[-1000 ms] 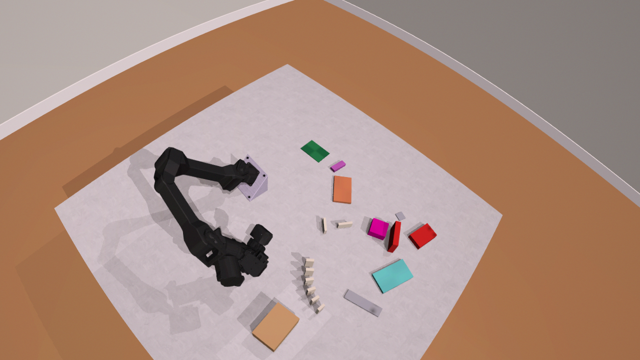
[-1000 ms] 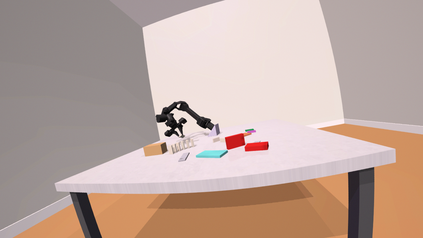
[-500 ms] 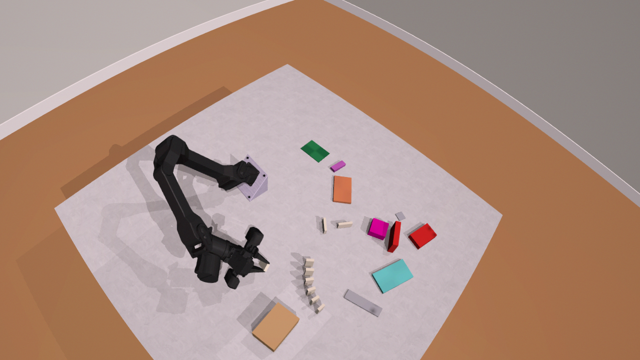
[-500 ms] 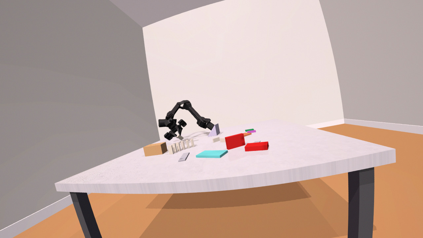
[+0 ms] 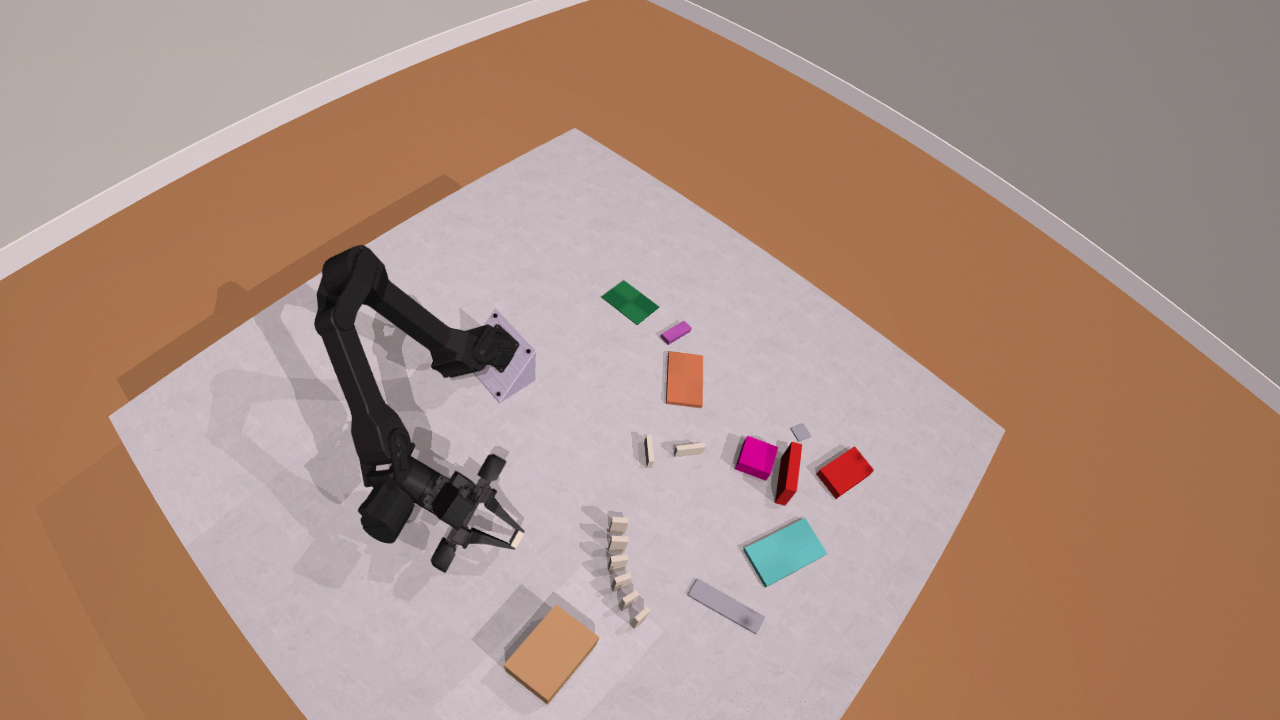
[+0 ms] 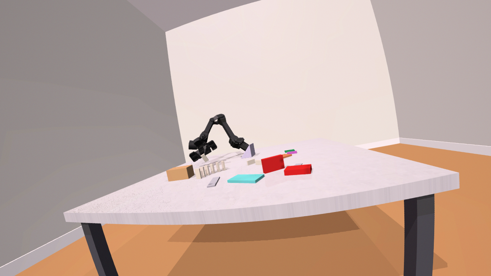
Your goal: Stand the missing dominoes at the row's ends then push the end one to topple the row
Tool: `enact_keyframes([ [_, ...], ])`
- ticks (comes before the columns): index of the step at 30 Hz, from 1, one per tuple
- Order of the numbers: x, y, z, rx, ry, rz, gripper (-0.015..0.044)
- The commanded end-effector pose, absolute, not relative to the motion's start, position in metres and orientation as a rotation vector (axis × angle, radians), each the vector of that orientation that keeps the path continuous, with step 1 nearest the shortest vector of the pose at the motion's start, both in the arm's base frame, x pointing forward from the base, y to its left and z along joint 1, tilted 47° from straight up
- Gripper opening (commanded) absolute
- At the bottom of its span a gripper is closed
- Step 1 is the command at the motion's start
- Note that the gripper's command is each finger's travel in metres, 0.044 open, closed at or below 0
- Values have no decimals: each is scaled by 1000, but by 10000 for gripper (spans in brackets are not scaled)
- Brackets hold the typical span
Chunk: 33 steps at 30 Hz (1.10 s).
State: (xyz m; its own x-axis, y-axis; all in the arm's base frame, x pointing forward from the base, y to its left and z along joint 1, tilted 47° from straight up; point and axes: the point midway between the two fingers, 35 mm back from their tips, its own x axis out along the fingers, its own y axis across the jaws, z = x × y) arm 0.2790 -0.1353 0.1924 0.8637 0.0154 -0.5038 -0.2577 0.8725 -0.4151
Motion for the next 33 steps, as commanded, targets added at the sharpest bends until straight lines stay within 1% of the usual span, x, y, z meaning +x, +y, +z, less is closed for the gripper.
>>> enact_keyframes([
  [1, 274, -134, 197, -555, 431, 165, 107],
  [14, 247, -125, 214, -825, 144, 199, 107],
  [33, 247, -125, 214, -829, 140, 200, 107],
])
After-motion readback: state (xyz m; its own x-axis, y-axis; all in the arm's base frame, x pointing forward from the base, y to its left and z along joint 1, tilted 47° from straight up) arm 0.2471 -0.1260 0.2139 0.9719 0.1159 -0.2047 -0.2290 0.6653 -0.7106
